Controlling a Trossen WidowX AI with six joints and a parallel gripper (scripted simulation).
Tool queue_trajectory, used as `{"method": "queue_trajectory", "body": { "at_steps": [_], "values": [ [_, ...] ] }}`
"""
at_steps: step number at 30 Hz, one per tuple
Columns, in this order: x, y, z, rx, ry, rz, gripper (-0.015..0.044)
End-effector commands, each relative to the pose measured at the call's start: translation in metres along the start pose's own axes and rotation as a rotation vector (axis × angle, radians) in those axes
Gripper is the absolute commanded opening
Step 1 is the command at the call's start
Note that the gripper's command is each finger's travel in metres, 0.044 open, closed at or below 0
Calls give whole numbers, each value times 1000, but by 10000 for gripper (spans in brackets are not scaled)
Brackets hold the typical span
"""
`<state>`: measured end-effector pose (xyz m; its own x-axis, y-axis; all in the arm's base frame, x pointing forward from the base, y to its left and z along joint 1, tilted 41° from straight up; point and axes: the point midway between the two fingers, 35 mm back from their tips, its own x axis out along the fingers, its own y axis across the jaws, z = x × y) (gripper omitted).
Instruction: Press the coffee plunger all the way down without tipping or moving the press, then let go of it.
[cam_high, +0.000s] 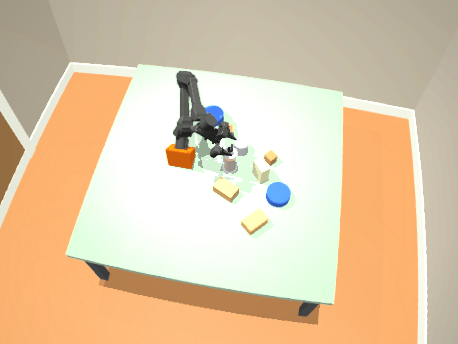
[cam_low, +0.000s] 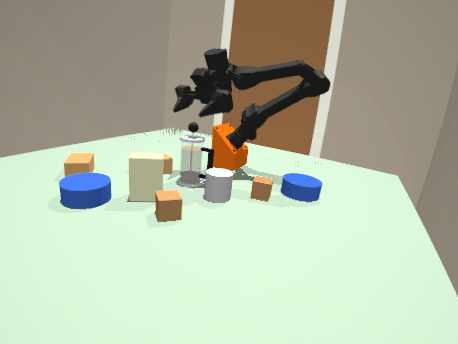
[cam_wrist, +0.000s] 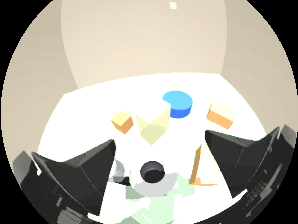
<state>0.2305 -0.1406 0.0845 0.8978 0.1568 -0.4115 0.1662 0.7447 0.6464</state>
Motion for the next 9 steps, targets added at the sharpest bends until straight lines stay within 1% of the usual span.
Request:
{"method": "queue_trajectory", "body": {
  "at_steps": [1, 9],
  "values": [
    [-33, 10, 27, 4, -8, 13, 440],
    [-34, 10, 28, 5, -9, 13, 440]
  ]
}}
